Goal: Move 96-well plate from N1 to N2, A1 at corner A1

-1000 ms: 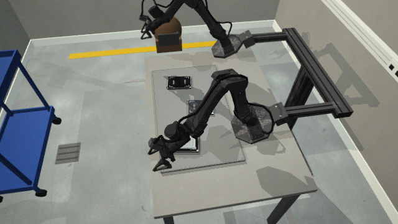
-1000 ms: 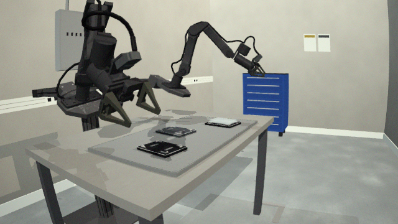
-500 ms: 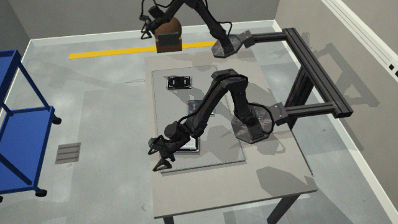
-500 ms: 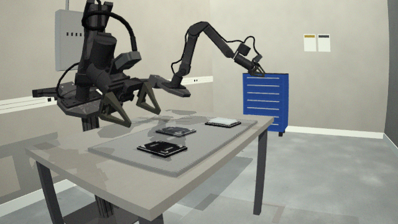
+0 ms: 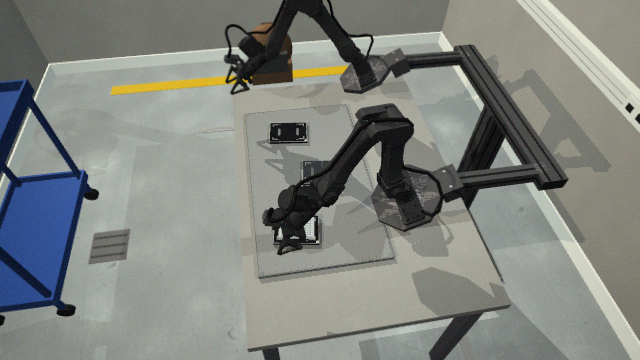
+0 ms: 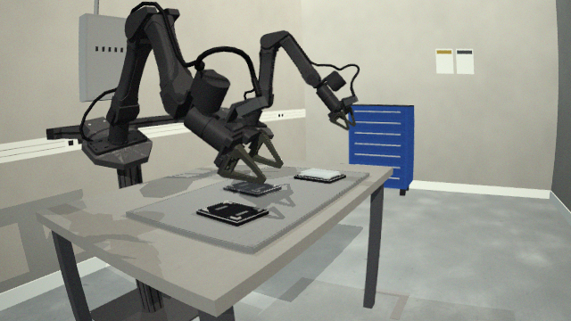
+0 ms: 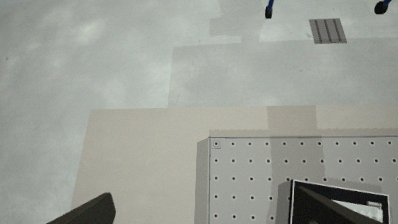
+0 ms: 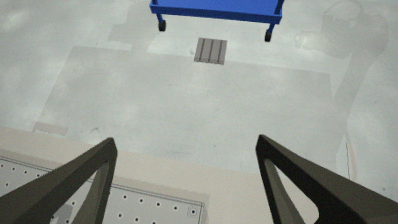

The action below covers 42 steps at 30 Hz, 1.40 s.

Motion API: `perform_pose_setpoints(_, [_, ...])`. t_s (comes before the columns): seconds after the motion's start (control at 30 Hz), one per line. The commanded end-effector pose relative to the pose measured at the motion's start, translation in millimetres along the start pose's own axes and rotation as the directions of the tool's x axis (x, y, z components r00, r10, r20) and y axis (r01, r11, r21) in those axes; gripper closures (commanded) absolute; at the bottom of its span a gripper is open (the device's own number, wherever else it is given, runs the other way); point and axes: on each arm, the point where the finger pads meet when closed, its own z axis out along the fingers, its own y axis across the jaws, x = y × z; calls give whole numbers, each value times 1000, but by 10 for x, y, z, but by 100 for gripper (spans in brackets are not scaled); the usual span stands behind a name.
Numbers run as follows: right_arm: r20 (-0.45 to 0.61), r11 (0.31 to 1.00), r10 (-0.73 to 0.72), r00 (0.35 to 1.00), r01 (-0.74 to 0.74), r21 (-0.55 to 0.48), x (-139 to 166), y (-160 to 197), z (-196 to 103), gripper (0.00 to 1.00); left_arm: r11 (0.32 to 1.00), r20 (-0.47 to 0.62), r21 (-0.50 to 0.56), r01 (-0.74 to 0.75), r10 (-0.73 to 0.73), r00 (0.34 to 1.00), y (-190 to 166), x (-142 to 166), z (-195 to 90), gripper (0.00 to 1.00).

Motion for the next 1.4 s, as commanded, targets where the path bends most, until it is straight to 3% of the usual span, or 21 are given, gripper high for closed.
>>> perform_pose_setpoints(0.0, [79,996,-73,994,69,53,-217,111,49,0,999,-50,-35,17,-19,999,-69,127,-168,0])
perform_pose_setpoints(0.13, [105,987,-130,986,138,-76,-134,1214,108,0,1000,-135,17,8,-6,991,-450,482,-241,0])
perform_pose_setpoints(0.27, [120,968,-177,977,195,-157,40,2002,-11,0,998,-210,68,-3,17,978,-773,793,-285,0])
perform_pose_setpoints(0.5, [184,891,-252,950,302,-340,360,3439,-622,0,989,-300,142,-28,70,951,-1182,1190,-358,0])
perform_pose_setpoints(0.57, [184,891,-252,950,302,-340,360,3439,-622,0,989,-300,142,-28,70,951,-1182,1190,-358,0])
perform_pose_setpoints(0.67, [230,828,-278,933,354,-435,524,4067,-1088,0,986,-309,165,-38,88,947,-1295,1264,-377,0])
perform_pose_setpoints(1.0, [353,634,-320,879,475,-610,1021,5043,-2432,0,981,-322,188,-51,111,940,-1401,1336,-406,0])
perform_pose_setpoints(1.37, [363,597,-325,873,487,-637,1090,5116,-2590,0,980,-322,192,-50,111,940,-1408,1337,-408,0])
